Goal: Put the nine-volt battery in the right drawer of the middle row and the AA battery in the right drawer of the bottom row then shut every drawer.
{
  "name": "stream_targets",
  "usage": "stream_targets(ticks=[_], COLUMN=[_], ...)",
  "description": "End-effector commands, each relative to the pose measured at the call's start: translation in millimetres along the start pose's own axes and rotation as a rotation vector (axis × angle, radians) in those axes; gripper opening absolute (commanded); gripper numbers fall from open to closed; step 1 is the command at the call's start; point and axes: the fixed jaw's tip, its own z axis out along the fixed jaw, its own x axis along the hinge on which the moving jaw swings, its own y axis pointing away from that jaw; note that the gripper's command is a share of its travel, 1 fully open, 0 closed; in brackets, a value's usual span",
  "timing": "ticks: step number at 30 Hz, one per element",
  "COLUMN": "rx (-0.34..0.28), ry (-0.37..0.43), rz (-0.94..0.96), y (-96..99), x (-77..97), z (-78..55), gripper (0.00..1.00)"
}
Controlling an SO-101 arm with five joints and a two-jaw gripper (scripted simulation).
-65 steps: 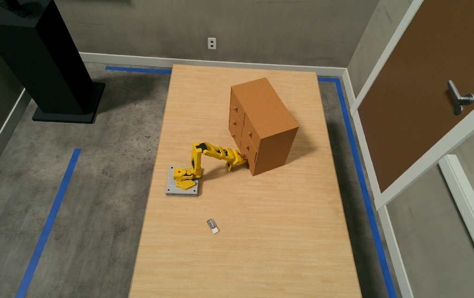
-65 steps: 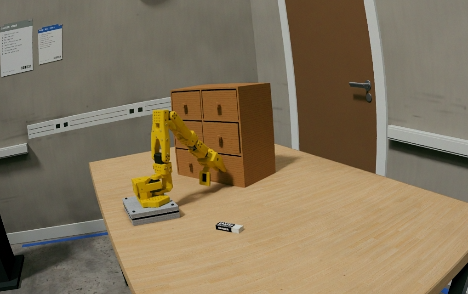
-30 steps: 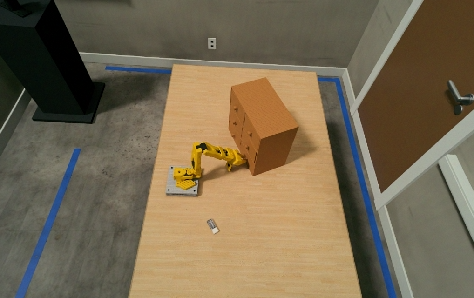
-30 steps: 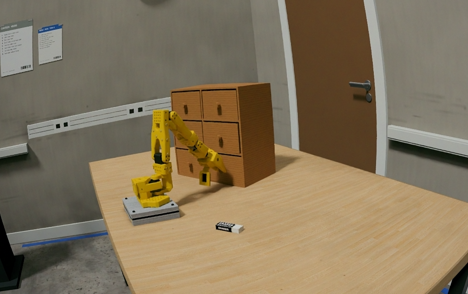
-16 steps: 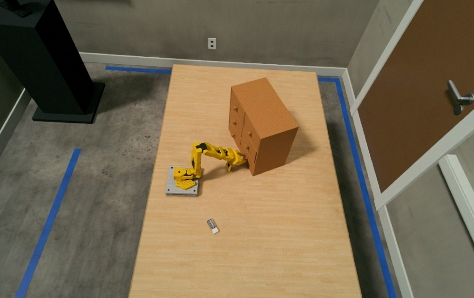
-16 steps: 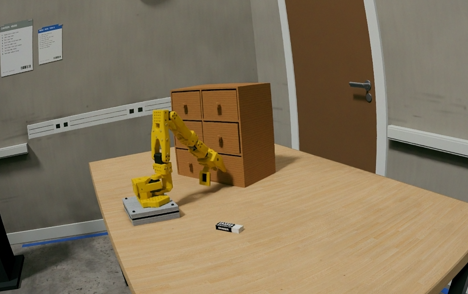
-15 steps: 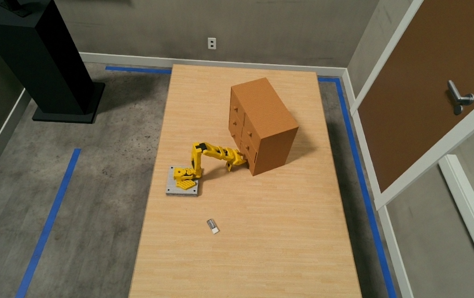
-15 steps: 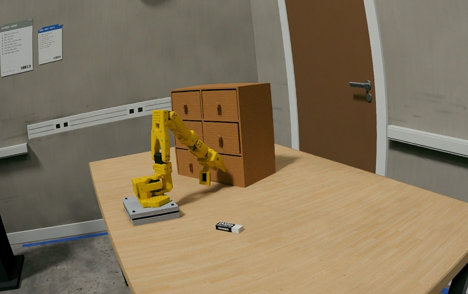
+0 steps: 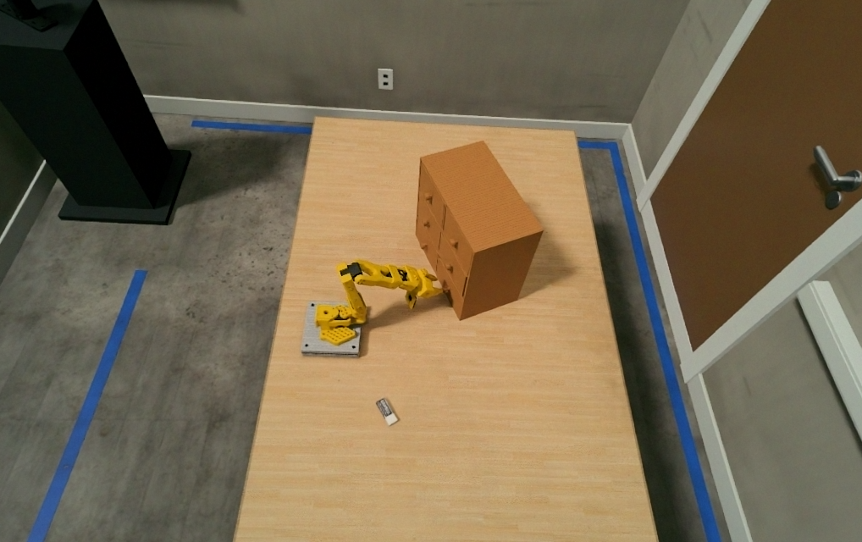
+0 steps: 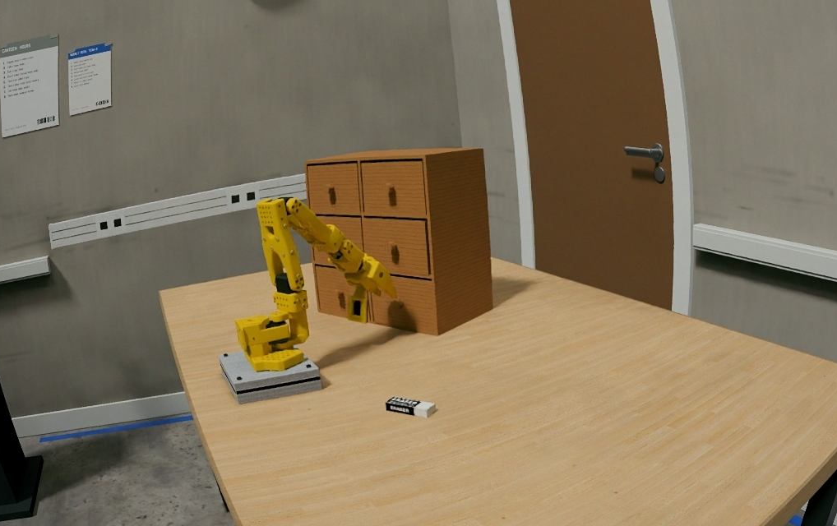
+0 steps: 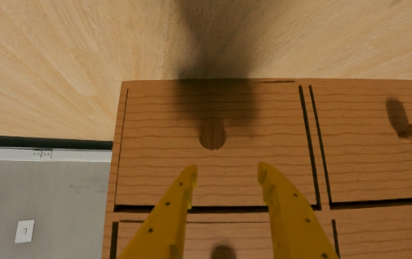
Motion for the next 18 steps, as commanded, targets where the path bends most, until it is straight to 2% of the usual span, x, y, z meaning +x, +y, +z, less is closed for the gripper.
stream_targets(ticks=[1, 6, 16, 18], rx=[0.001, 0.001, 0.001, 0.001], ry=[-0.006, -0.005, -0.005, -0.011], rz=[0.011, 0.019, 0.019, 0.019], y=[-0.1, -0.1, -0.1, -0.3], x=[-2.3, -3.9, -3.9, -1.9], z=[-7.9, -16.8, -16.8, -21.6], gripper=[0.21, 0.21, 0.21, 0.21])
